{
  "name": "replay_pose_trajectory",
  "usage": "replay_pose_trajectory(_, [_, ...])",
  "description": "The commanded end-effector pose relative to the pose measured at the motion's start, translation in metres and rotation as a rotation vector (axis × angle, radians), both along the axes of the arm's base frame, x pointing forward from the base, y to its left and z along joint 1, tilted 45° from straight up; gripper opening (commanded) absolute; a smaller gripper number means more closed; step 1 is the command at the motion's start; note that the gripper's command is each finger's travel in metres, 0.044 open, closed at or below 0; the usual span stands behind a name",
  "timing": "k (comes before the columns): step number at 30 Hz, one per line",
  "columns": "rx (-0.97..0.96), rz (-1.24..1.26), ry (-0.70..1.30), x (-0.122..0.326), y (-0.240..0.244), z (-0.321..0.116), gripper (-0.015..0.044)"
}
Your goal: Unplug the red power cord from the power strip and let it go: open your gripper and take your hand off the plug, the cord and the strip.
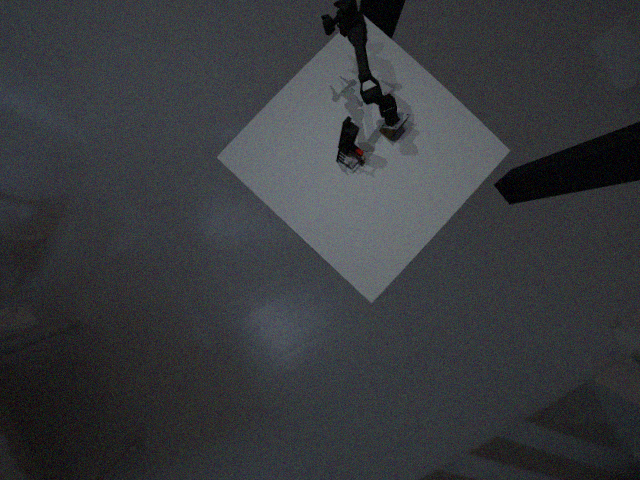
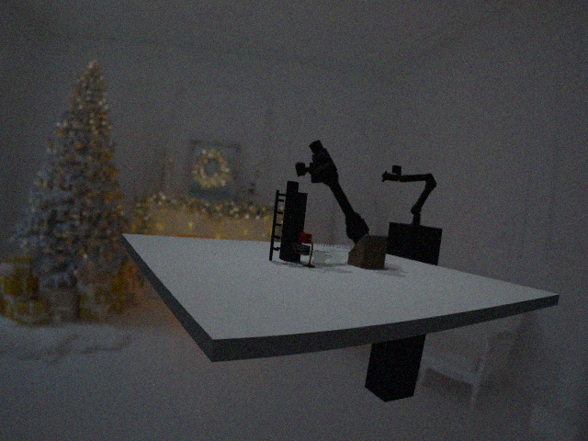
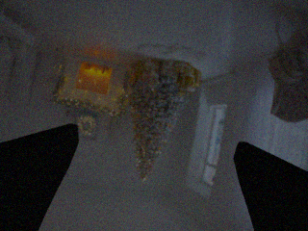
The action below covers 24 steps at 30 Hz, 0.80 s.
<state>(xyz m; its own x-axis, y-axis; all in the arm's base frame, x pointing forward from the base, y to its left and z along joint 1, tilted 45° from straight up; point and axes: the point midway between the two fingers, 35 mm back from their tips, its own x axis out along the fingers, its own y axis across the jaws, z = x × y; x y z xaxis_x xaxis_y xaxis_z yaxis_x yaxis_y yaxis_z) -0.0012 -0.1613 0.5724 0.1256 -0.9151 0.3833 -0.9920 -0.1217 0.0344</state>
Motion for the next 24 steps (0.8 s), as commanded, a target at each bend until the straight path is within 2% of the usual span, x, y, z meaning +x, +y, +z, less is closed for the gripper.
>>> replay_pose_trajectory(1, [0.0,0.001,-0.002,0.0,0.0,0.0,0.0374])
replay_pose_trajectory(9, [0.015,0.116,-0.145,0.006,-0.007,-0.002,0.0164])
replay_pose_trajectory(24, [0.193,0.446,-0.488,0.038,-0.049,-0.02,0.016])
